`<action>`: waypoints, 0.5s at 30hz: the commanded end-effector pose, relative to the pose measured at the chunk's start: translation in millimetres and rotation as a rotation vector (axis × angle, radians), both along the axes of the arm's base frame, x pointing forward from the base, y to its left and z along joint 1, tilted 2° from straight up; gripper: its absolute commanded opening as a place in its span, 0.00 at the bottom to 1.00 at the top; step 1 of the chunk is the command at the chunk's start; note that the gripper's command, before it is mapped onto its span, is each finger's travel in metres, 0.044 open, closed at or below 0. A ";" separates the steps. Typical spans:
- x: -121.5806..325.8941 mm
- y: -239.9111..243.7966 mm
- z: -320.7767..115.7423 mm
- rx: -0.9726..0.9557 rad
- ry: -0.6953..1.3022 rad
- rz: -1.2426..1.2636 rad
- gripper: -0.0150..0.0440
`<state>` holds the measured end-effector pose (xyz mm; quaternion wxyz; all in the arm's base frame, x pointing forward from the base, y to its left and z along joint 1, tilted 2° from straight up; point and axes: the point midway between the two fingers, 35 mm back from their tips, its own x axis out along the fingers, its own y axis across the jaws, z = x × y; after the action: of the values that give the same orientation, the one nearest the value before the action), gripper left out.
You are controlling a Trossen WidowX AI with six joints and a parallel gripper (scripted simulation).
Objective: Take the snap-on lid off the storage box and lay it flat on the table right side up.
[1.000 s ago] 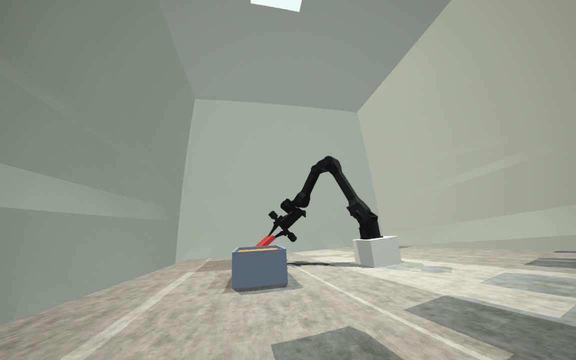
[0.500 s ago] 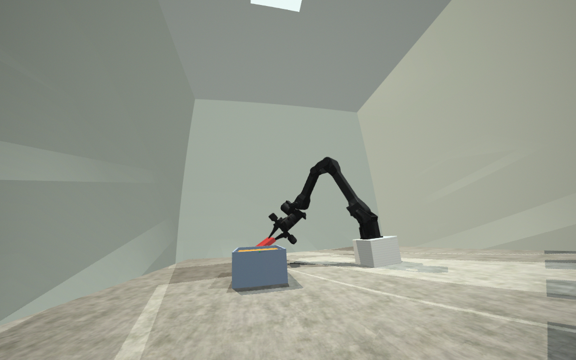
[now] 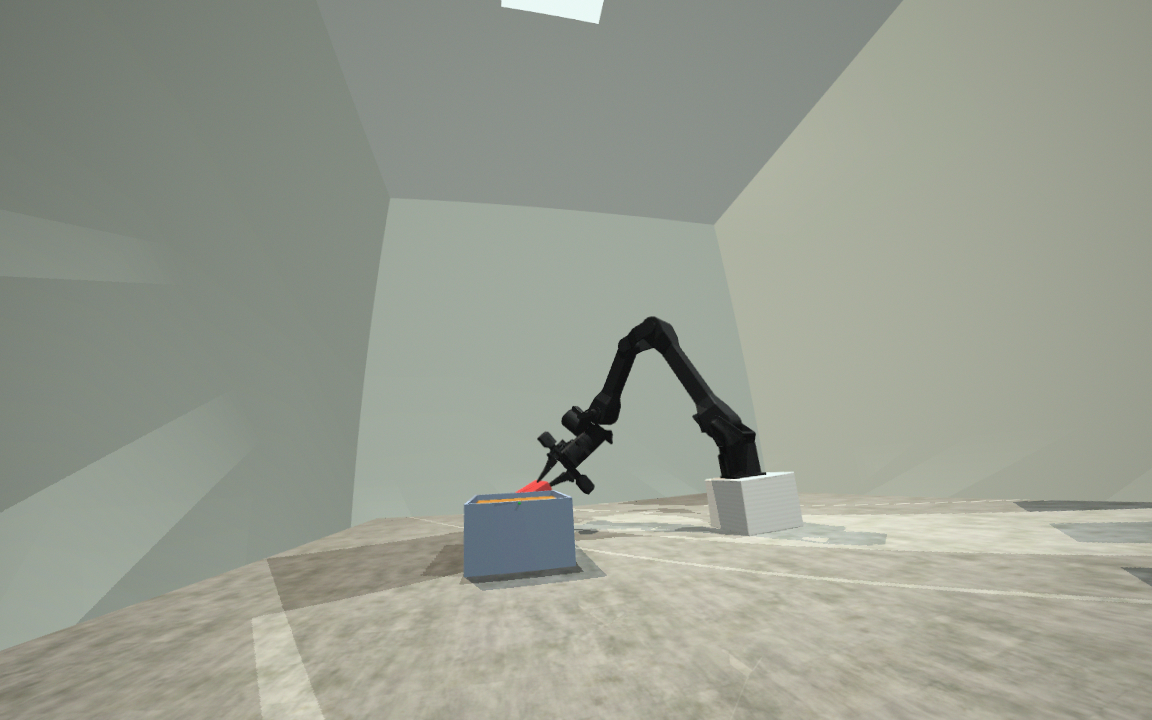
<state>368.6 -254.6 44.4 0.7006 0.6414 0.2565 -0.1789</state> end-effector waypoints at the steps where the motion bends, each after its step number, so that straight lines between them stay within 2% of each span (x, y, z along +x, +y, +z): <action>1: -1.3 2.0 -11.9 0.012 0.019 -0.004 0.25; 15: -0.8 1.8 -23.2 0.012 0.019 -0.004 0.25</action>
<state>368.7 -254.4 30.8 0.6991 0.6423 0.2579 -0.1793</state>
